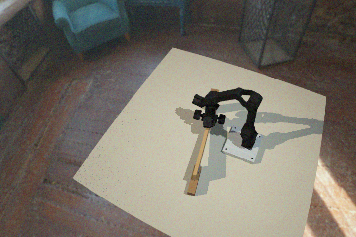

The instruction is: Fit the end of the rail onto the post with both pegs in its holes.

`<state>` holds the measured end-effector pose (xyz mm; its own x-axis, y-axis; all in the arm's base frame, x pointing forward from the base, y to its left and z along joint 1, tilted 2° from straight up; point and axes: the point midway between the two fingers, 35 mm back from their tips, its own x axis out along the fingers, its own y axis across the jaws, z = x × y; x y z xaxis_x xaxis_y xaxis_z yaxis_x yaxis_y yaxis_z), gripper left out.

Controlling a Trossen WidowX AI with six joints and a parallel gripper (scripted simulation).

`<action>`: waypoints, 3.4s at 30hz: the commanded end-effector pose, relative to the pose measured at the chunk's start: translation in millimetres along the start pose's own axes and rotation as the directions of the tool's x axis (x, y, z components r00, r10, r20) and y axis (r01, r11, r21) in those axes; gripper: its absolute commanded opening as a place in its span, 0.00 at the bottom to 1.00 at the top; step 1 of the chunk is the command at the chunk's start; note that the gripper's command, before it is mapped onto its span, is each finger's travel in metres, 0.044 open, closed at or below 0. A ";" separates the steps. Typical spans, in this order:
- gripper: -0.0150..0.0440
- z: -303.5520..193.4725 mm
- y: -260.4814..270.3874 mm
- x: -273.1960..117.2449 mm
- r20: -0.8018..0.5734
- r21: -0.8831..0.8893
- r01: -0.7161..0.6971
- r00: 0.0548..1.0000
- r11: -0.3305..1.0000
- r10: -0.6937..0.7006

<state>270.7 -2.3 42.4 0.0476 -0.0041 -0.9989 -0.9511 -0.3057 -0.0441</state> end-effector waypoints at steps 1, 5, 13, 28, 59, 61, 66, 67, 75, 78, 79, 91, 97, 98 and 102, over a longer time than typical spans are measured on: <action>0.25 0.2 -2.9 -5.2 0.002 -0.001 0.010 1.000 1.000 -0.010; 0.25 0.2 -3.3 -7.2 0.002 -0.001 0.010 1.000 1.000 -0.010; 0.25 0.2 -3.9 -11.3 0.002 -0.001 0.010 1.000 1.000 -0.010; 0.25 0.2 -4.5 -18.8 0.002 -0.001 0.011 1.000 1.000 -0.011; 0.25 0.1 -4.8 -34.4 0.002 -0.001 0.011 1.000 1.000 -0.011; 0.25 0.1 -4.8 -35.4 0.002 -0.001 0.011 1.000 1.000 -0.011; 0.25 0.1 -4.8 -37.5 0.002 -0.001 0.011 1.000 1.000 -0.011; 0.25 0.1 -4.8 -37.5 0.002 -0.001 0.011 1.000 1.000 -0.011; 0.25 0.1 -4.7 -34.0 0.002 -0.001 0.011 1.000 1.000 -0.011; 0.25 0.1 -4.5 -32.5 0.002 -0.001 0.011 1.000 1.000 -0.011; 0.25 0.1 -4.4 -32.0 0.002 -0.001 0.011 1.000 1.000 -0.011; 0.25 0.1 -3.2 -34.0 0.002 -0.001 0.010 1.000 1.000 -0.010; 0.25 0.1 -2.8 -34.9 0.002 -0.001 0.010 1.000 1.000 -0.010; 0.25 0.1 -2.8 -34.9 0.002 -0.001 0.010 1.000 1.000 -0.010; 0.25 0.1 -2.6 -34.1 0.002 -0.001 0.010 1.000 1.000 -0.010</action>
<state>271.1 -1.3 75.2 0.0521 0.0001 -0.9986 -0.9501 -0.3079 -0.0496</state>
